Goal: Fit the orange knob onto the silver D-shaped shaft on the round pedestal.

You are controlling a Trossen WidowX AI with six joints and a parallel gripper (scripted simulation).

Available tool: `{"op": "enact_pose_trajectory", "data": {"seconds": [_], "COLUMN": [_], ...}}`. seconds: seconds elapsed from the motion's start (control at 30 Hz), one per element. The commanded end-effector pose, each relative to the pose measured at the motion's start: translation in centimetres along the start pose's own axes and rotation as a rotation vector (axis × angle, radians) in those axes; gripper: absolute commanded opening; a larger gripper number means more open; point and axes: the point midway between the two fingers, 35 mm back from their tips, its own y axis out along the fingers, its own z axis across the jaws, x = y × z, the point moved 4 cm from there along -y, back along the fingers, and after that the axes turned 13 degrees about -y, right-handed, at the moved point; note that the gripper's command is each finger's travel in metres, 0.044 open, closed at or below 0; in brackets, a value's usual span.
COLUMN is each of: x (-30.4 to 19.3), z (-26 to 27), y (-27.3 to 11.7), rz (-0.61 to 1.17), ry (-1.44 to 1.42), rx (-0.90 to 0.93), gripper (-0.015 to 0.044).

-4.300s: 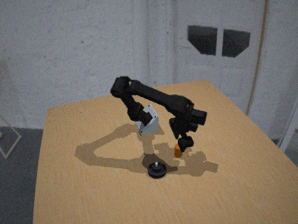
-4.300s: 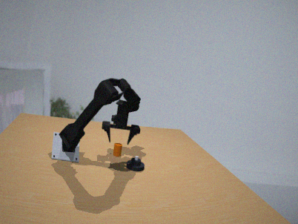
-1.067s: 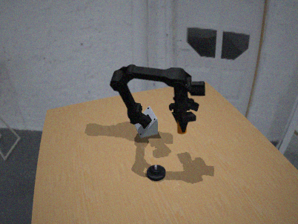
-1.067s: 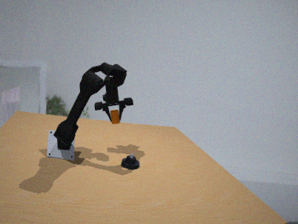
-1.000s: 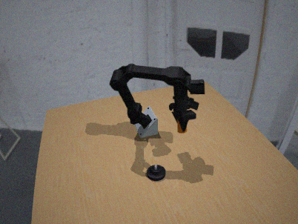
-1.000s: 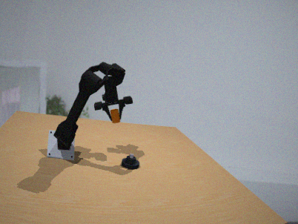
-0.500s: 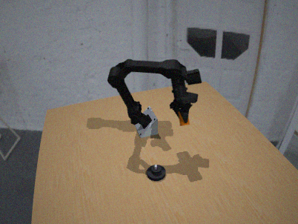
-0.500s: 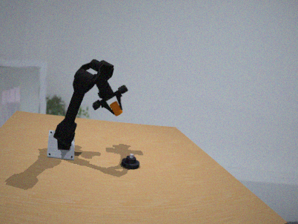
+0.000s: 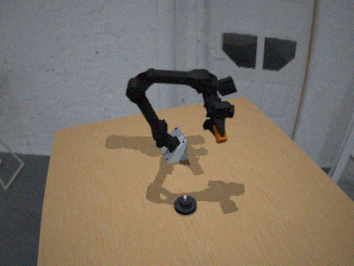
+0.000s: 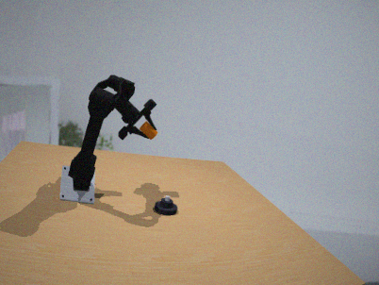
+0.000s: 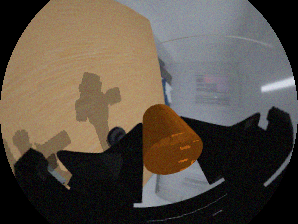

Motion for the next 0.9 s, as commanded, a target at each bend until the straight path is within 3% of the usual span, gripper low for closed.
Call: {"op": "enact_pose_trajectory", "data": {"seconds": [0.0, 0.43, 0.87], "x": [-0.10, 0.11, 0.19], "z": [-0.16, 0.69, 0.73], "y": [-0.16, -0.09, 0.12], "rz": [0.005, 0.032, 0.026], "ry": [0.003, 0.003, -0.002], "rx": [-0.022, -0.137, -0.108], "gripper": [0.0000, 0.0000, 0.0000]}}
